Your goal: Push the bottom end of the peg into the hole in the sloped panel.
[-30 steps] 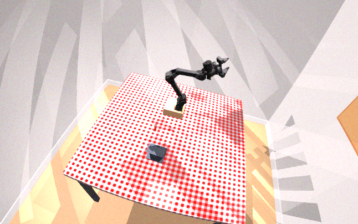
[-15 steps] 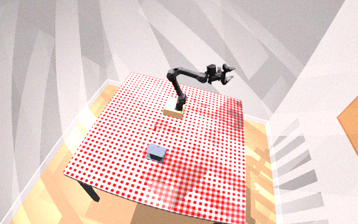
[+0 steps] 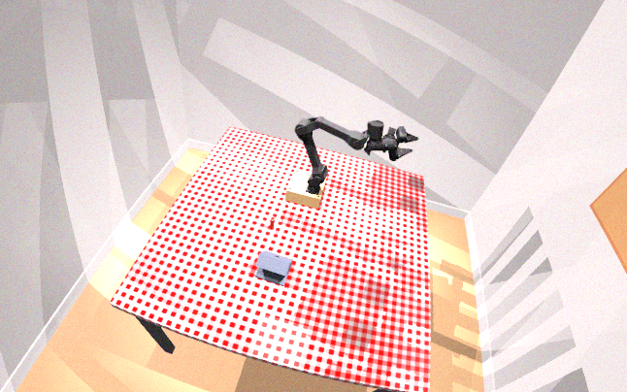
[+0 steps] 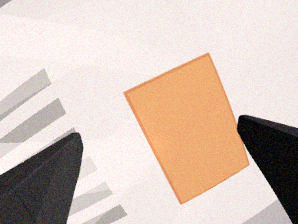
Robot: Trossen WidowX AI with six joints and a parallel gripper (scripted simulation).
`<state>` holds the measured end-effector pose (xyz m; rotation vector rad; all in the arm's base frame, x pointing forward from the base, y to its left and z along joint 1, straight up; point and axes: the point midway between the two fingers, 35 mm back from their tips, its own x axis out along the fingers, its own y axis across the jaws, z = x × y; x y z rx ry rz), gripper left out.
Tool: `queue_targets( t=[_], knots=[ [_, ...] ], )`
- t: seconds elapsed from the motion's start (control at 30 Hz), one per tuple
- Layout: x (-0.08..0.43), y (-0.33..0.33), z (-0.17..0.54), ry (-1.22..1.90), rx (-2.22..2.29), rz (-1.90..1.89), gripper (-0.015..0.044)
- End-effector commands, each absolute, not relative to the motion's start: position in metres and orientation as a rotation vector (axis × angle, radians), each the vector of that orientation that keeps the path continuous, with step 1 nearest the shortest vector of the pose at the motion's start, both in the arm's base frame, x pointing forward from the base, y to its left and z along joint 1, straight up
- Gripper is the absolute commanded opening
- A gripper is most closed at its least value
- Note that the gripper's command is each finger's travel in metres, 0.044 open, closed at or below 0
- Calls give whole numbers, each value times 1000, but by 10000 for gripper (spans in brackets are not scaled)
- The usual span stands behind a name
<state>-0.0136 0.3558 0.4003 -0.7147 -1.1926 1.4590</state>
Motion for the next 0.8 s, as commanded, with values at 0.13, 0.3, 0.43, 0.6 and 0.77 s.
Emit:
queue_targets(
  t=[0.13,0.3,0.43,0.6,0.77],
  knots=[
    [30,366,382,-996,-766,1443,440],
    [56,369,370,-878,-788,1429,440],
    [77,369,360,-792,-804,1412,440],
    [103,367,348,-684,-819,1385,440],
    [129,364,335,-563,-822,1357,440]
  ],
)
